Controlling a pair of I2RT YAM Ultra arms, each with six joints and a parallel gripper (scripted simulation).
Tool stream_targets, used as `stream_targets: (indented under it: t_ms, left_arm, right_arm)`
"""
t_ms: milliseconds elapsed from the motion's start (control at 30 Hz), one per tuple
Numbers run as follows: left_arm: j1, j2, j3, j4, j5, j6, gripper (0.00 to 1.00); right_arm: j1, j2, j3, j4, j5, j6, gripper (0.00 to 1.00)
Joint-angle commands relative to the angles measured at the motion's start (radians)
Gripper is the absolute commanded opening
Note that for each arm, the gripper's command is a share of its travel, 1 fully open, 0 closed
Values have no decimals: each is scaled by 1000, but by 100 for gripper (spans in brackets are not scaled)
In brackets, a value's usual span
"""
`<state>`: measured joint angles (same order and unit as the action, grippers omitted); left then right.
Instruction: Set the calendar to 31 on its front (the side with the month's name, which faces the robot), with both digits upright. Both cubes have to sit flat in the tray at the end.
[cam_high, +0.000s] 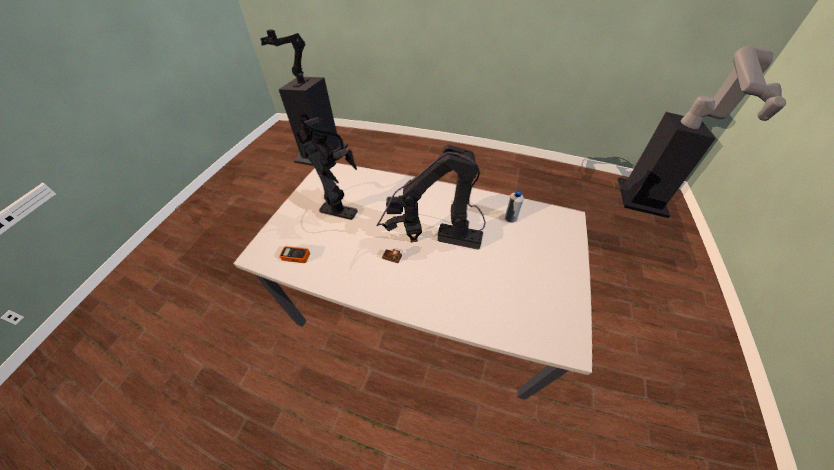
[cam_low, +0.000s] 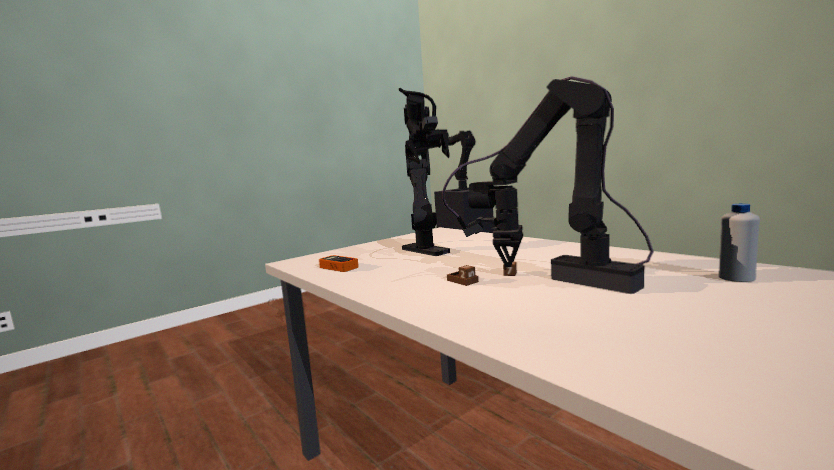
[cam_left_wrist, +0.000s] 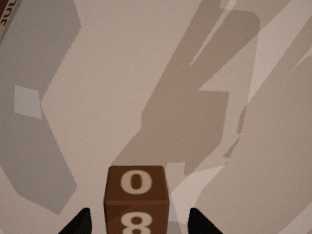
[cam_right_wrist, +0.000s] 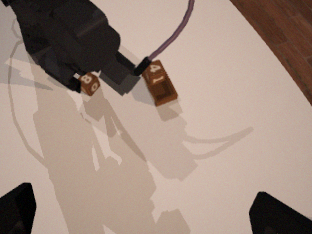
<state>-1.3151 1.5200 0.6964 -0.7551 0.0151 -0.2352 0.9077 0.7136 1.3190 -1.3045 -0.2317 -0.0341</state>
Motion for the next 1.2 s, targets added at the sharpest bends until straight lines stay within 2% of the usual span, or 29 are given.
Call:
stream_targets:
  t_ms: [0, 467, 500, 667, 700, 833, 1133, 1167]
  left_arm:
    - [6, 19, -21, 51, -15, -5, 55]
    - [6, 34, -31, 76, -15, -4, 55]
    - [6, 34, -31, 76, -15, -5, 47]
    - [6, 34, -31, 74, -15, -5, 43]
    - [6, 34, -31, 74, -15, -5, 39]
    - [-7, 36, -19, 76, -15, -16, 39]
    - [-12, 38, -17, 75, -15, -20, 26]
    - [-12, 38, -17, 75, -15, -20, 15]
  right_arm:
    - [-9, 8, 23, 5, -4, -2, 100]
    - [-9, 8, 23, 5, -4, -2, 100]
    - [-9, 8, 23, 5, -4, -2, 100]
    - [-9, 8, 23, 5, -4, -2, 100]
    - [-9, 8, 23, 5, -4, -2, 100]
    - [-9, 8, 23, 5, -4, -2, 100]
    - [-9, 8, 23, 5, -4, -2, 100]
    - [-9, 8, 23, 5, -4, -2, 100]
